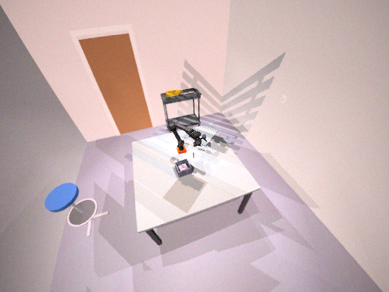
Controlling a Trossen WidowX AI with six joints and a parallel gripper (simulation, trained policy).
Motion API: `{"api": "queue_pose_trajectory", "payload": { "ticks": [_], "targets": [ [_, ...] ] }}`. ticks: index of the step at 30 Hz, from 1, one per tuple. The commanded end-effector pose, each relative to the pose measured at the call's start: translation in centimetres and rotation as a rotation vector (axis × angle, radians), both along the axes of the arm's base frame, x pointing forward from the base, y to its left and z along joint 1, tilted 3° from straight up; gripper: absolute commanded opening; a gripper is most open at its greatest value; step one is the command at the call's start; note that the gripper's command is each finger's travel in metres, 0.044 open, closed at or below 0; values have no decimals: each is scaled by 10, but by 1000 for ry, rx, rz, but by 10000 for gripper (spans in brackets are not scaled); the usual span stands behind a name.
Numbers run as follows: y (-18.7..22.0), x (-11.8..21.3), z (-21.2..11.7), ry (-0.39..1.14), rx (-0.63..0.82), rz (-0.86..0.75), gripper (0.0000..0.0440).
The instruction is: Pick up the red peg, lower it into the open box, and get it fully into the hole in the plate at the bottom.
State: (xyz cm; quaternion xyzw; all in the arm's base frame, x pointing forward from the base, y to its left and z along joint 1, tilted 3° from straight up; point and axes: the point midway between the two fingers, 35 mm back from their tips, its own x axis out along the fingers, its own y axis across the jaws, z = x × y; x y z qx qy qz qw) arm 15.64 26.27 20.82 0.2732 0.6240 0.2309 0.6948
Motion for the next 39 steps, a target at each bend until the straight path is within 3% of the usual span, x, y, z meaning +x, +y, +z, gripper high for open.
{"api": "queue_pose_trajectory", "payload": {
  "ticks": [1,22,39],
  "targets": [
    [-19,8,-11,35,-74,-98,440],
    [-109,-3,-99,354,-473,-577,440],
    [-119,-4,-175,415,-493,-790,440]
  ]
}}
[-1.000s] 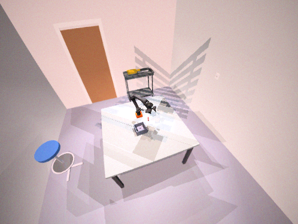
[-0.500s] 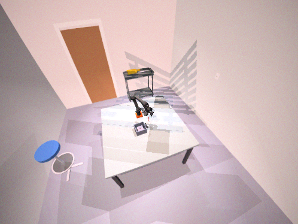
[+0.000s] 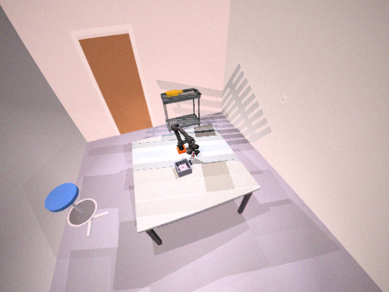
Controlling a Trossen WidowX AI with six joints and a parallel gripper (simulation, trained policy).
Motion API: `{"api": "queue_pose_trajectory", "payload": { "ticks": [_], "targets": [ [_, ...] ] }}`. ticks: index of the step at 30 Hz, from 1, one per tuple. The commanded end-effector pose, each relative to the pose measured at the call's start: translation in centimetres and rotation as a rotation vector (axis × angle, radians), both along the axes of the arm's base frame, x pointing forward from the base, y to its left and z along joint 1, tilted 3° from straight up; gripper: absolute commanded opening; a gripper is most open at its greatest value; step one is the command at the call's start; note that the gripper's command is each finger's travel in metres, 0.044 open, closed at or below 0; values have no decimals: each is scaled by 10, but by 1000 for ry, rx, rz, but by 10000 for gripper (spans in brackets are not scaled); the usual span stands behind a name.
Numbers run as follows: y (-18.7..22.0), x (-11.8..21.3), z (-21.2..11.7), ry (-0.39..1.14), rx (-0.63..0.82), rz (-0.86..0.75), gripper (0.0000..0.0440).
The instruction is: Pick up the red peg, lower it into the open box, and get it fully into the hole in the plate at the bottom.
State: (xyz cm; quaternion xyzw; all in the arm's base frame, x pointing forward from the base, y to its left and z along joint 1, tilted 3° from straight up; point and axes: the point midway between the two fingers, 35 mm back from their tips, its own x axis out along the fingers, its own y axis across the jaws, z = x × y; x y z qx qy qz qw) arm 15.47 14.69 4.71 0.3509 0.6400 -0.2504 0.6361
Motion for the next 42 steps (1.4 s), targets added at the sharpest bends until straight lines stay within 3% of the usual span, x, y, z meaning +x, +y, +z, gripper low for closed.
{"api": "queue_pose_trajectory", "payload": {
  "ticks": [1,4,7,22,42],
  "targets": [
    [-3,-2,-18,-2,-9,-37,440],
    [-4,-3,-27,-5,-7,-66,429],
    [-6,-5,-34,7,-9,-95,375],
    [-8,-8,-35,89,28,-129,0],
    [-25,30,34,-142,-33,11,5]
  ]
}}
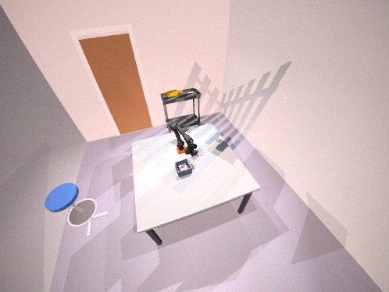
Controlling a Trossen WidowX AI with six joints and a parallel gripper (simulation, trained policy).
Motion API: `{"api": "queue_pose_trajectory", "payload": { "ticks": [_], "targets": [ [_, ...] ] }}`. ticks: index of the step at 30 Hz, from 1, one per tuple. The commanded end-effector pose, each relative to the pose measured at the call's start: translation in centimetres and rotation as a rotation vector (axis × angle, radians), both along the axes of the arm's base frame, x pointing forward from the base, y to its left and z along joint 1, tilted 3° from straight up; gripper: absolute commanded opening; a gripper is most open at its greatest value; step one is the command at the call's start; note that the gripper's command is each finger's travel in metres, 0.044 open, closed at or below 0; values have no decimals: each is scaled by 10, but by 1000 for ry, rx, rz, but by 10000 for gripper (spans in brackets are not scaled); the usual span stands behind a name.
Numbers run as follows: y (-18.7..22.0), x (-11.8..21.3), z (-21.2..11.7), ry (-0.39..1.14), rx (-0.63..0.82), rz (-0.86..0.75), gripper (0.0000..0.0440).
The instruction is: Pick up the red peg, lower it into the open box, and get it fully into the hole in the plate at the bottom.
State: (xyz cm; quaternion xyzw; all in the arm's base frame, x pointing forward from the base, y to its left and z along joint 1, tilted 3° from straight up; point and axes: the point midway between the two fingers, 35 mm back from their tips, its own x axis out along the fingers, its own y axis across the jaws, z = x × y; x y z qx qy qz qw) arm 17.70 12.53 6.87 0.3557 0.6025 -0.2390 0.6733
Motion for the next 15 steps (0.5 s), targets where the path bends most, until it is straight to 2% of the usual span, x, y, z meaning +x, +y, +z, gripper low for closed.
{"api": "queue_pose_trajectory", "payload": {
  "ticks": [1,15],
  "targets": [
    [-4,11,17,-48,-12,13,4],
    [-33,56,65,-163,-59,-25,0]
  ]
}}
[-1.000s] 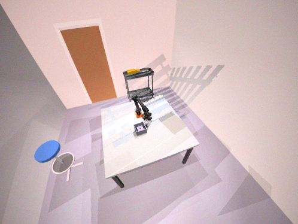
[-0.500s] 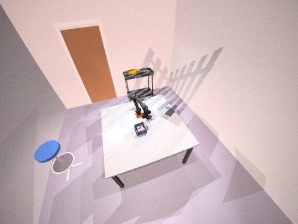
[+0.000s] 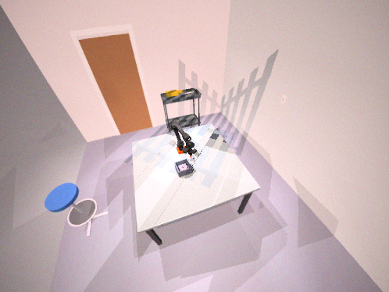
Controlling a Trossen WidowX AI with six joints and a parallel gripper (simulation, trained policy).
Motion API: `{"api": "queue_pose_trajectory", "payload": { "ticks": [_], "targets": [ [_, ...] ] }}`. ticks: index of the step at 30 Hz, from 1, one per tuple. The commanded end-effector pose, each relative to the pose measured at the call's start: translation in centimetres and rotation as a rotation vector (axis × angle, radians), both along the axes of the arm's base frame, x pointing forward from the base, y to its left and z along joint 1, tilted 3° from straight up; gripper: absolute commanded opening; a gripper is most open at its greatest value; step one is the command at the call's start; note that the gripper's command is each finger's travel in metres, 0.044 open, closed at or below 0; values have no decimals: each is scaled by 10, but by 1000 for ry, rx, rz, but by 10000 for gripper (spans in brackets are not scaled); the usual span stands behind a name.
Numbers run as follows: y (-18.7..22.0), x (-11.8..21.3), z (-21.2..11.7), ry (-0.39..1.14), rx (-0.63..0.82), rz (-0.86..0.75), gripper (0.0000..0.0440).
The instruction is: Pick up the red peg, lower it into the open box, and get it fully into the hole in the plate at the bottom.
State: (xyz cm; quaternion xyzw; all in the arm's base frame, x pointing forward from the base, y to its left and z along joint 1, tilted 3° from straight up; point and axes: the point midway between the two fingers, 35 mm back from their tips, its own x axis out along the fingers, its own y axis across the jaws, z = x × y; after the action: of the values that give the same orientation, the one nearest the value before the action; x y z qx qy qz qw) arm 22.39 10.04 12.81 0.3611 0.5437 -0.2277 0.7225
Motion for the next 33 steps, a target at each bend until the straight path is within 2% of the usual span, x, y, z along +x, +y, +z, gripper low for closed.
{"api": "queue_pose_trajectory", "payload": {
  "ticks": [1,15,33],
  "targets": [
    [-12,12,7,-18,-18,-24,0],
    [-54,50,14,-58,-45,-130,0],
    [-93,82,-5,-45,-38,-226,10]
  ]
}}
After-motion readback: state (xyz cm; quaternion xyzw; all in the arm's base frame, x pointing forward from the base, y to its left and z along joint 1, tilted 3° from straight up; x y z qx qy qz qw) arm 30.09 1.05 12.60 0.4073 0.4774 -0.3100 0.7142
